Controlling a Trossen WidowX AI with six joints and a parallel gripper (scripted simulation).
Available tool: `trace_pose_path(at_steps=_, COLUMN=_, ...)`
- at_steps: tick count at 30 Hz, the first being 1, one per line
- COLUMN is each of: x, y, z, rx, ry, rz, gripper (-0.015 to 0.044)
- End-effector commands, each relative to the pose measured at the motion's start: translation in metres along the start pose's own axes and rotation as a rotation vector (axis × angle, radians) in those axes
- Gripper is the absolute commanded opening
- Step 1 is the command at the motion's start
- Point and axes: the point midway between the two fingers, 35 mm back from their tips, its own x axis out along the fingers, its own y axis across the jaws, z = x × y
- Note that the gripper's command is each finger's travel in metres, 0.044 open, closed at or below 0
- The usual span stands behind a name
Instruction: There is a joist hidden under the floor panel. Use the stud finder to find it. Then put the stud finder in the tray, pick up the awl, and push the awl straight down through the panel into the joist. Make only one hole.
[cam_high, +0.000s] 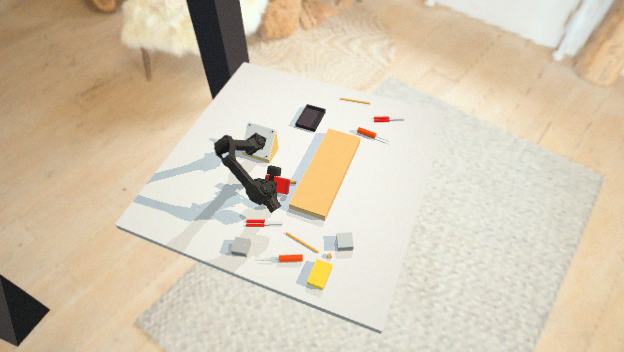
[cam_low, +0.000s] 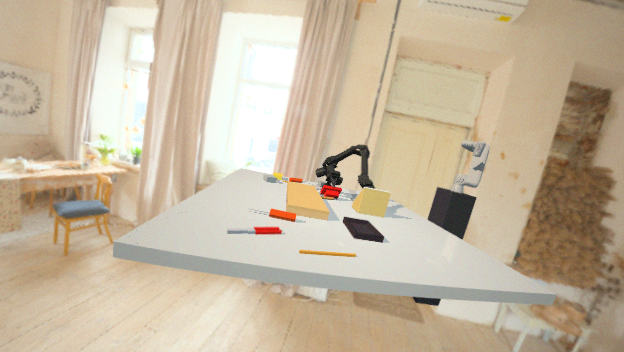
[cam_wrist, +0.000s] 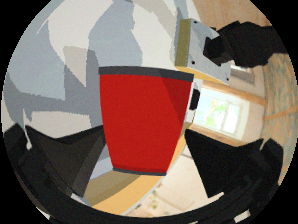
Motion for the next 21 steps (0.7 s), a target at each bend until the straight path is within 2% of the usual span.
trace_pose_path(at_steps=1, x=-0.004, y=0.0, z=-0.001, rx=0.0, ry=0.003, rz=-0.003, gripper=0.044)
trace_pose_path(at_steps=21, x=-0.028, y=0.0, z=-0.001, rx=0.0, ry=0.004, rz=0.0, gripper=0.044)
